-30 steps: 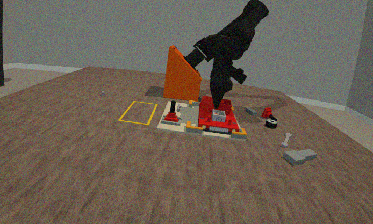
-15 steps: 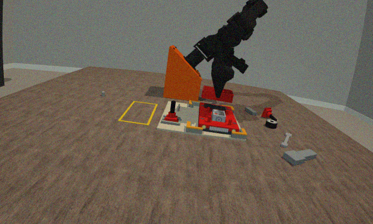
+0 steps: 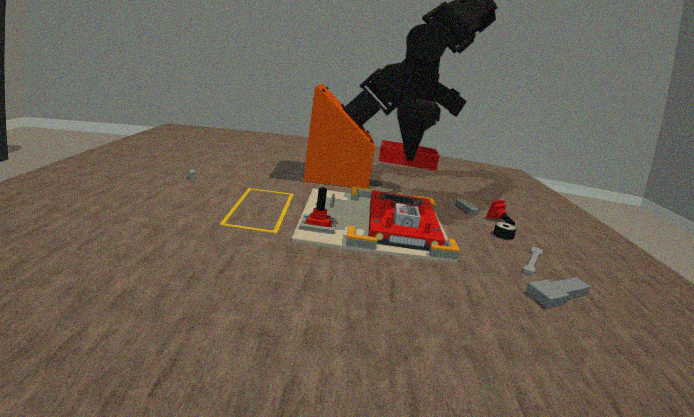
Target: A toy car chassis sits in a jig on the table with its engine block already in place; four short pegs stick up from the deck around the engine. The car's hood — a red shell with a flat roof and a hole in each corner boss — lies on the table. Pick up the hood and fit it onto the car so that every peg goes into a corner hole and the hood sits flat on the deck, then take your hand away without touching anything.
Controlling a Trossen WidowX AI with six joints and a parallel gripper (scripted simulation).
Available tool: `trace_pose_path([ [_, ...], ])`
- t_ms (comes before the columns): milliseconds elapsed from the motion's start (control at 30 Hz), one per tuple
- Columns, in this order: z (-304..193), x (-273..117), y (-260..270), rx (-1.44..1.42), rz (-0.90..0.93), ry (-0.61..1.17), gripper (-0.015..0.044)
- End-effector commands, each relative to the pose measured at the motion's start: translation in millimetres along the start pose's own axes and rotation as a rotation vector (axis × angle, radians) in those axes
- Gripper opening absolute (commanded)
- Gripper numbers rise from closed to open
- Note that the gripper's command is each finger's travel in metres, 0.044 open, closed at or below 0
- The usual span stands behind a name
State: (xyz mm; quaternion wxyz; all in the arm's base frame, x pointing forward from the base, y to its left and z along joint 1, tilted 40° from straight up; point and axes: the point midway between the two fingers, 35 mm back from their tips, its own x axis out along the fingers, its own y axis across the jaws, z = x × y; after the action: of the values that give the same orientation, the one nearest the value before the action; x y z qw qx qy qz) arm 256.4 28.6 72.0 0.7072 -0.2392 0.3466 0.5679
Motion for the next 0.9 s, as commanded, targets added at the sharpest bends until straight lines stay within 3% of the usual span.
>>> trace_pose_path([
  [0,0.3,0.2,-2.9,0.05,0.0,0.001,0.0],
  [867,6.4,-5.0,-58.7,0.93,-0.006,0.002,0.0],
])
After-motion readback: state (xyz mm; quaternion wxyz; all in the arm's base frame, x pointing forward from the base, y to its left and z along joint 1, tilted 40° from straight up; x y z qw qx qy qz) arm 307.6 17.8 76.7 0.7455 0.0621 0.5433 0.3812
